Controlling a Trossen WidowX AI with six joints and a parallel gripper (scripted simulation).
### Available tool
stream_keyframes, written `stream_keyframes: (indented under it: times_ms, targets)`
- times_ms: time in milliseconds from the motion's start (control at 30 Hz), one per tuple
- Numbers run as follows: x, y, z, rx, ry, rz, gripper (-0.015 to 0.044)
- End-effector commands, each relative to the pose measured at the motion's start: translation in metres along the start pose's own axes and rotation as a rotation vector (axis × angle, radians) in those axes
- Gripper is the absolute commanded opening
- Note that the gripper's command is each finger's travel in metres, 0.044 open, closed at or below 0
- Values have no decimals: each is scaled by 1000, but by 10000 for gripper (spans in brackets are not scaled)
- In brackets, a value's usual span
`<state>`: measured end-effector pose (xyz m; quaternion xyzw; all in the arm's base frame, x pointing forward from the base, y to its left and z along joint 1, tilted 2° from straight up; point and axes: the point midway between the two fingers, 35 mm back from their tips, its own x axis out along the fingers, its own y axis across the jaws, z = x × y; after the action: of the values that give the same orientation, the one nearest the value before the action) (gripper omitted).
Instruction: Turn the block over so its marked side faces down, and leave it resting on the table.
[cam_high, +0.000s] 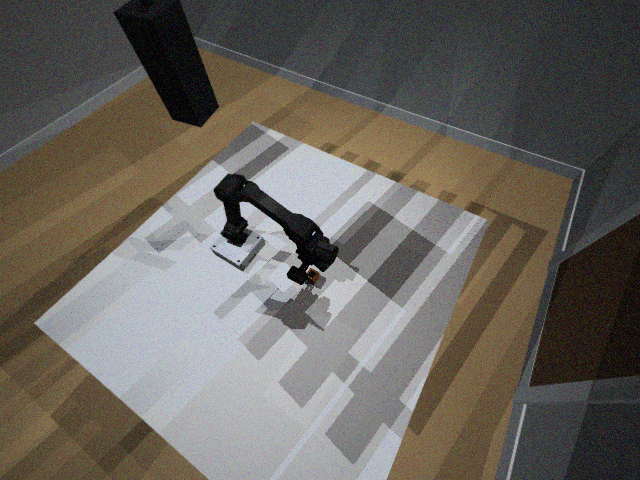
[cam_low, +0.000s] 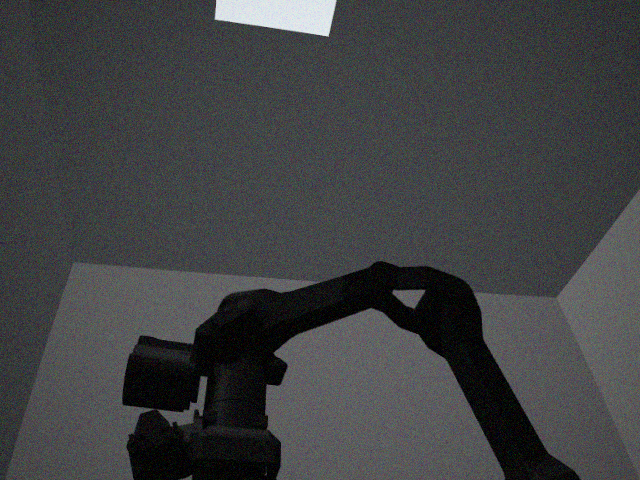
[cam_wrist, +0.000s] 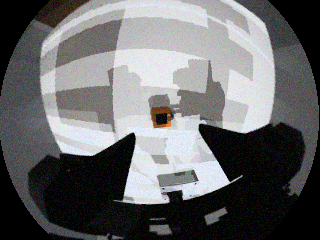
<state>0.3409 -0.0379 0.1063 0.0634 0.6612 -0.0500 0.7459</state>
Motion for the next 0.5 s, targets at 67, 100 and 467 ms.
stream_keyframes:
  times_ms: [67,100,467]
  targets:
    - [4,9,-6,18,50,-18,440]
    - [7,9,-6,18,50,-18,440]
    - [54,6,-7,18,50,-18,440]
